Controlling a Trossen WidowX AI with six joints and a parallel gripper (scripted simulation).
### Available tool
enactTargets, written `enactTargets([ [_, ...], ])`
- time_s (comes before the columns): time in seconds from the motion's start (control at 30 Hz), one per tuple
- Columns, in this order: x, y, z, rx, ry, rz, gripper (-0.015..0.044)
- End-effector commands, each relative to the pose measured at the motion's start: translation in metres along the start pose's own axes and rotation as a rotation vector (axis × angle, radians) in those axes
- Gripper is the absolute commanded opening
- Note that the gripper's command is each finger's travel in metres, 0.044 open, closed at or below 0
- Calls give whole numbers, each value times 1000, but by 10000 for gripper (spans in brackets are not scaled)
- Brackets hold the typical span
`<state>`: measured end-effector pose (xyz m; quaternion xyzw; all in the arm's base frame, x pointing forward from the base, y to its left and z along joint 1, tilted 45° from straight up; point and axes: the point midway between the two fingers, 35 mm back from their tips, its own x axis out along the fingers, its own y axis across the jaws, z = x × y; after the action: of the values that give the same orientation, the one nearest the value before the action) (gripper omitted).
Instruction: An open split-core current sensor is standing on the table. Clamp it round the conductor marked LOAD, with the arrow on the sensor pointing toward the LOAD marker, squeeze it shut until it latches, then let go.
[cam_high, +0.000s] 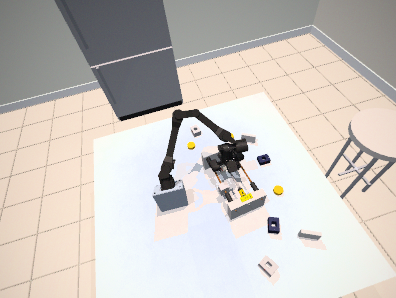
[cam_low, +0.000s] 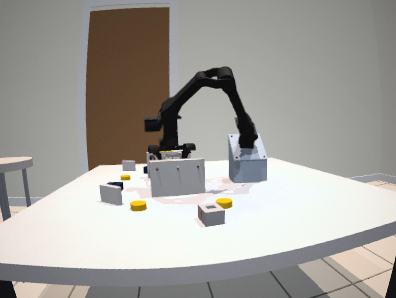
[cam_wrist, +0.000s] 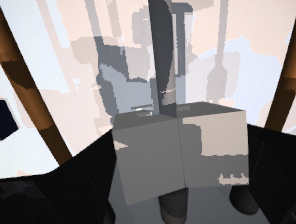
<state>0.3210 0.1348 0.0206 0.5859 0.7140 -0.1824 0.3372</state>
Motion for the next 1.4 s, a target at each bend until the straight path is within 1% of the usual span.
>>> enactTargets([
  [0.0,0,0,0,0,0,0,315],
  [0.1,0,0,0,0,0,0,394],
  [0.17,-3,0,1,3,-5,33,440],
  [0.33,-24,-3,8,16,-27,236,440],
  [0.63,-15,-1,9,16,-29,249,440],
  [1.0,-1,7,12,15,-33,343,440],
  [1.37,-1,17,11,15,-28,397,440],
])
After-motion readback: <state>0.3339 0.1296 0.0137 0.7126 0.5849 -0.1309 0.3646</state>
